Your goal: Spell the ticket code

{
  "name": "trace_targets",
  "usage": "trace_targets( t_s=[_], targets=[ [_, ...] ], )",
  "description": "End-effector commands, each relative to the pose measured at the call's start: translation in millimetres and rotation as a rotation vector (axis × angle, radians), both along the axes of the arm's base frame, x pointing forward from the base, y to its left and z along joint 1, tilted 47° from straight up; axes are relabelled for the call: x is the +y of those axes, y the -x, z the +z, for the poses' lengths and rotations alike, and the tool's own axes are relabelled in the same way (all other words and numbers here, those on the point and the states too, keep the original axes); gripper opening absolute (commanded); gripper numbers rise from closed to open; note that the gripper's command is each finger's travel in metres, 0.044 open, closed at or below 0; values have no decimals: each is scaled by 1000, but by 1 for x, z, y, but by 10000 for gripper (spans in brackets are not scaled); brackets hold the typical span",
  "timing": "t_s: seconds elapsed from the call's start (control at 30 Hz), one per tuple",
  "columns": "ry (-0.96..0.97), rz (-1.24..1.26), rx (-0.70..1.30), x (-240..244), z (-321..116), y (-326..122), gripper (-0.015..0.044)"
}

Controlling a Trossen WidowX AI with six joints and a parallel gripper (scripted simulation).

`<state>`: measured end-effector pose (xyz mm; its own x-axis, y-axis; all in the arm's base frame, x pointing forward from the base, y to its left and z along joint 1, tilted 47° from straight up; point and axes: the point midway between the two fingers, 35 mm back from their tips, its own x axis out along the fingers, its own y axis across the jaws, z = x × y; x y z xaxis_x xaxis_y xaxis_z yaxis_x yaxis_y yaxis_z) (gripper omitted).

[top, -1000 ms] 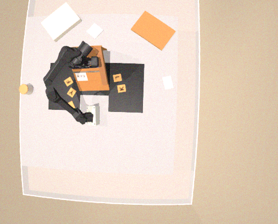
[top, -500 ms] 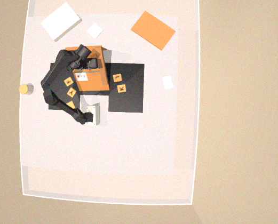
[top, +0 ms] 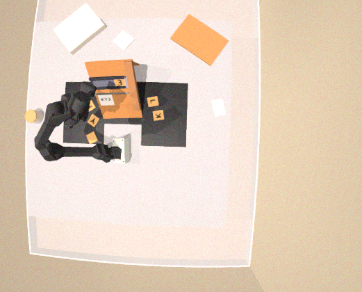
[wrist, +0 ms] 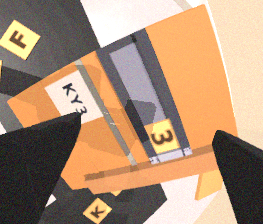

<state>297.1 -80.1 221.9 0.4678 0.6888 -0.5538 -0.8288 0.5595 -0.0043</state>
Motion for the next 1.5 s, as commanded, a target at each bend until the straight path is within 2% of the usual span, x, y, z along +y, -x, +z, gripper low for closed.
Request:
trace_targets(
  t_s=[0.0,0.53,0.57,0.67,0.93,1.23,1.47],
  targets=[
    [203,98,-386,8,23,37,440],
    [203,98,-386,8,23,37,440],
    [205,109,-388,10,22,37,414],
    [230,260,-417,41,11,35,340],
    [291,785,-551,142,-29,59,340],
    [301,1367,-754,222,-73,127,340],
    [299,1410,-772,227,-76,133,340]
  ],
)
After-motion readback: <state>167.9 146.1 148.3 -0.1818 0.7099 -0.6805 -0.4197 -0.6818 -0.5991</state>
